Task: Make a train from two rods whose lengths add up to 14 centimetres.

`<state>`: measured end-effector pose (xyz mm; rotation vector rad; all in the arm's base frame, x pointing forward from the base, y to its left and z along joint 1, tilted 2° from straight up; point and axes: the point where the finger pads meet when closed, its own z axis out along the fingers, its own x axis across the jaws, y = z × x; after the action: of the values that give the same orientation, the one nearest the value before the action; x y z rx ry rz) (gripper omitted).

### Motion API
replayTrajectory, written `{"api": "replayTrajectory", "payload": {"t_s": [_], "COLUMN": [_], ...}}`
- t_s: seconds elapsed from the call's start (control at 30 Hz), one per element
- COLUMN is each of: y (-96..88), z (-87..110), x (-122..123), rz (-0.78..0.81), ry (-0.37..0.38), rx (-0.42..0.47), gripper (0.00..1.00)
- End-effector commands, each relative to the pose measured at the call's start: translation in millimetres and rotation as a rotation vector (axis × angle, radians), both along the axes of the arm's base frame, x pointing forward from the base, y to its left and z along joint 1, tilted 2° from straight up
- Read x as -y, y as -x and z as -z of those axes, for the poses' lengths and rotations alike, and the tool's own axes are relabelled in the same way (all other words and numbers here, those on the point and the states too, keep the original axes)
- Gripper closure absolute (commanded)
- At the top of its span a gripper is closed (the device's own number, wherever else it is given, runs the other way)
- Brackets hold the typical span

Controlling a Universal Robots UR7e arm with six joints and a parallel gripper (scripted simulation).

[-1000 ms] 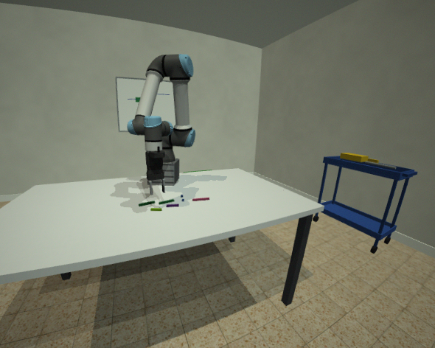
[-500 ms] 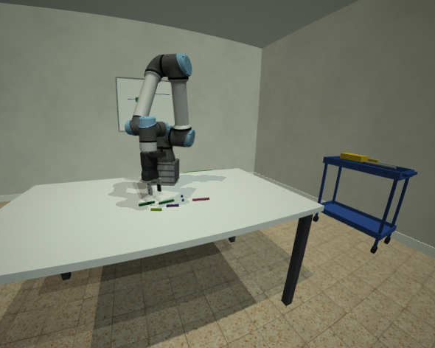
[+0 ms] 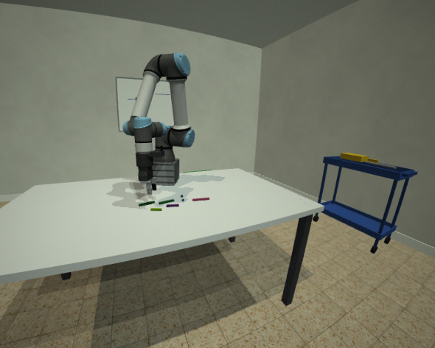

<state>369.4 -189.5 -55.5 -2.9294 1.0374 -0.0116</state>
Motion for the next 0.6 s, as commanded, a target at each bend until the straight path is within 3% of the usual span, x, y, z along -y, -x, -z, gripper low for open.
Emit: {"api": "replayTrajectory", "payload": {"t_s": [0.0,0.57], "y": [6.5,25.8], "z": [0.5,3.0], "x": [3.2,12.4], "rz": [-0.128,-0.471], "ry": [0.003,0.01], "rx": [0.005,0.015], "gripper": [0.0,0.0]}}
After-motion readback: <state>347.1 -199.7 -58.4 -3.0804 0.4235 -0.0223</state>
